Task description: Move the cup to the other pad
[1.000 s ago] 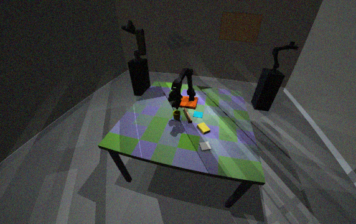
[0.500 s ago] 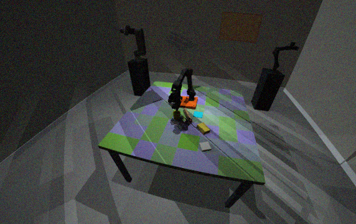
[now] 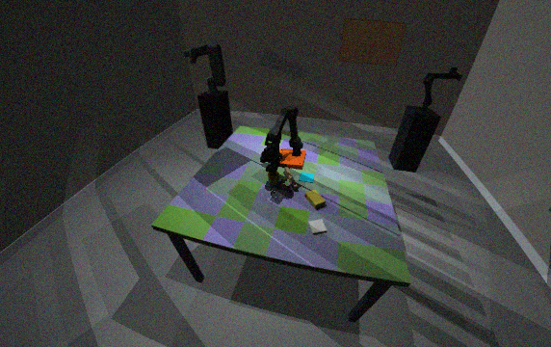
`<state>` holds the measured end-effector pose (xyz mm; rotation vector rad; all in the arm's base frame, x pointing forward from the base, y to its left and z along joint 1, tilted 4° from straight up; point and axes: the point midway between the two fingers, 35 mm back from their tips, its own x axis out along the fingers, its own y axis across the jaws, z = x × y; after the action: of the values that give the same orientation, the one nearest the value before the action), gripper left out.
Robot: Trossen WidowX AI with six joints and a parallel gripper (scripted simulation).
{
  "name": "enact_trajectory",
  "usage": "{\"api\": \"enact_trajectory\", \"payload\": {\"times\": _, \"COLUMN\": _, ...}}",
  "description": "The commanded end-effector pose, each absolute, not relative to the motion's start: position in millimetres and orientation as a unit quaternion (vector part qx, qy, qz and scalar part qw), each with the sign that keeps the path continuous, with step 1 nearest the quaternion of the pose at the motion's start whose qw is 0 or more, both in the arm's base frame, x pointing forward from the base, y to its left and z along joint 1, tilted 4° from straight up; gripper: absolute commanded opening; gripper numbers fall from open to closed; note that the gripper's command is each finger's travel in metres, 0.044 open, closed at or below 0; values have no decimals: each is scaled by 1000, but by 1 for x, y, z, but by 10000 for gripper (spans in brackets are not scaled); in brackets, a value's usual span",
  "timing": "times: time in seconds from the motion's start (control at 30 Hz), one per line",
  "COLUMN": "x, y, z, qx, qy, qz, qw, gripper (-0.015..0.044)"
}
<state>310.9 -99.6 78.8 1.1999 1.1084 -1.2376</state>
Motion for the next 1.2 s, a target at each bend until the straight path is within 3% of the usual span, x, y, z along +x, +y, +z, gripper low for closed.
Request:
{"api": "enact_trajectory", "payload": {"times": 0.0, "x": 309, "y": -101, "z": 68, "qx": 496, "qy": 466, "qz": -520, "qw": 517, "gripper": 166}}
{"api": "enact_trajectory", "payload": {"times": 0.7, "x": 308, "y": -101, "z": 53, "qx": 496, "qy": 466, "qz": -520, "qw": 517, "gripper": 166}}
{"api": "enact_trajectory", "payload": {"times": 1.17, "x": 308, "y": -100, "z": 55, "qx": 499, "qy": 464, "qz": -519, "qw": 515, "gripper": 73}}
